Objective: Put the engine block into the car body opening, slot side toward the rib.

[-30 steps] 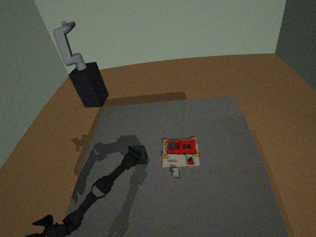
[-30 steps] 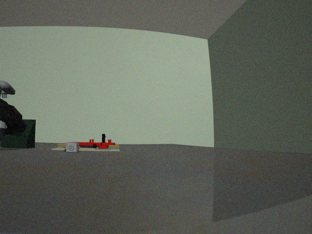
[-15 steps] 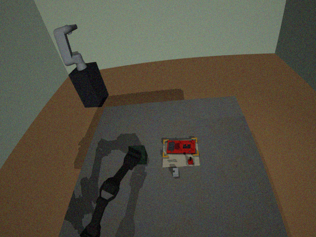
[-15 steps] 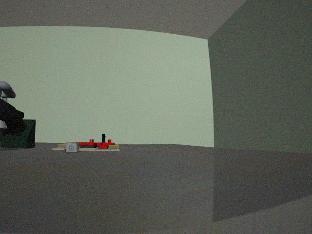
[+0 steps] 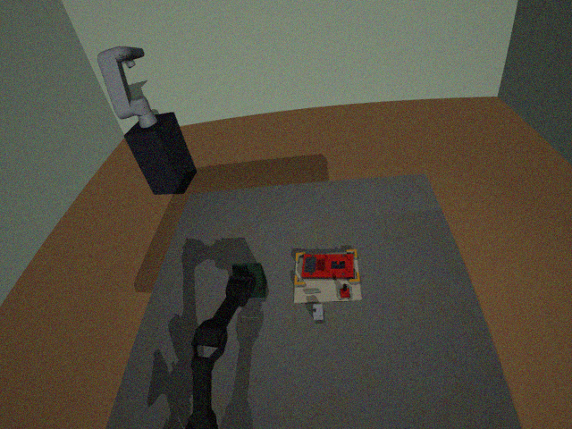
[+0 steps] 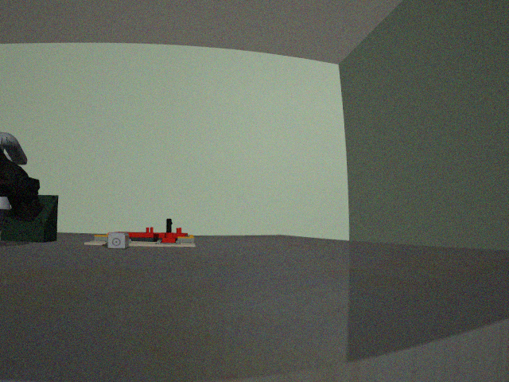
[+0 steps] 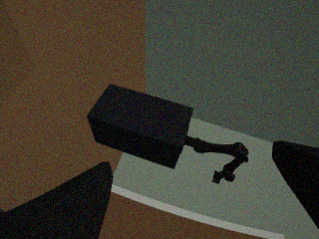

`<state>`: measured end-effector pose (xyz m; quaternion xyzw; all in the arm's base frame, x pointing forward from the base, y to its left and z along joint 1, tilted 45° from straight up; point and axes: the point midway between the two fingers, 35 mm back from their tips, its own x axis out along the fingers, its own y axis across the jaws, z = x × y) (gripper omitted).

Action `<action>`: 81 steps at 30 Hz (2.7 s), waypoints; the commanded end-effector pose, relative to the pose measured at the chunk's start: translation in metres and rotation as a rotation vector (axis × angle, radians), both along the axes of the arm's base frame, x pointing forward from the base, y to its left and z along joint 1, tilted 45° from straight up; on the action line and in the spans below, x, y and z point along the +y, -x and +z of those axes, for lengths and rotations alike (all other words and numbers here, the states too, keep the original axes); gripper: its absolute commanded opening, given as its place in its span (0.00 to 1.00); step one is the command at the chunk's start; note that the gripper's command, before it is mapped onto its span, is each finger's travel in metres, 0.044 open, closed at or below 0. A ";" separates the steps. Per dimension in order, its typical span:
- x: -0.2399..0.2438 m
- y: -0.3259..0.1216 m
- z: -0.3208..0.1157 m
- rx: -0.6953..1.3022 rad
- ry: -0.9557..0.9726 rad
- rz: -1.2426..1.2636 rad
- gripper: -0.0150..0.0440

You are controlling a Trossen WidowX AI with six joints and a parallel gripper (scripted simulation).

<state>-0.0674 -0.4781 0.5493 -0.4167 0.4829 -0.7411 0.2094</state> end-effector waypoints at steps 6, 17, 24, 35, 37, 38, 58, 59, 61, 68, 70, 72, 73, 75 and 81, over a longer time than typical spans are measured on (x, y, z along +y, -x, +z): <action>0.001 -0.095 -0.009 -0.109 0.009 0.292 1.00; 0.022 -0.206 -0.041 -0.294 -0.064 0.597 1.00; 0.052 -0.274 -0.065 -0.418 -0.137 0.780 1.00; 0.099 -0.356 -0.127 -0.521 -0.366 0.950 1.00; 0.112 -0.371 -0.141 -0.541 -0.420 0.978 1.00; 0.121 -0.380 -0.150 -0.555 -0.451 0.991 1.00; 0.333 -0.448 -0.336 -0.555 -1.096 0.986 1.00; 0.346 -0.445 -0.345 -0.537 -1.125 0.973 1.00; 0.370 -0.437 -0.362 -0.497 -1.176 0.945 1.00; 0.441 -0.389 -0.407 -0.314 -1.281 0.842 1.00; 0.457 -0.372 -0.416 -0.249 -1.287 0.815 1.00; 0.470 -0.353 -0.422 -0.182 -1.282 0.791 1.00; 0.476 -0.344 -0.424 -0.149 -1.276 0.781 1.00; 0.483 -0.332 -0.426 -0.105 -1.263 0.770 1.00; 0.482 -0.333 -0.427 -0.100 -1.261 0.769 1.00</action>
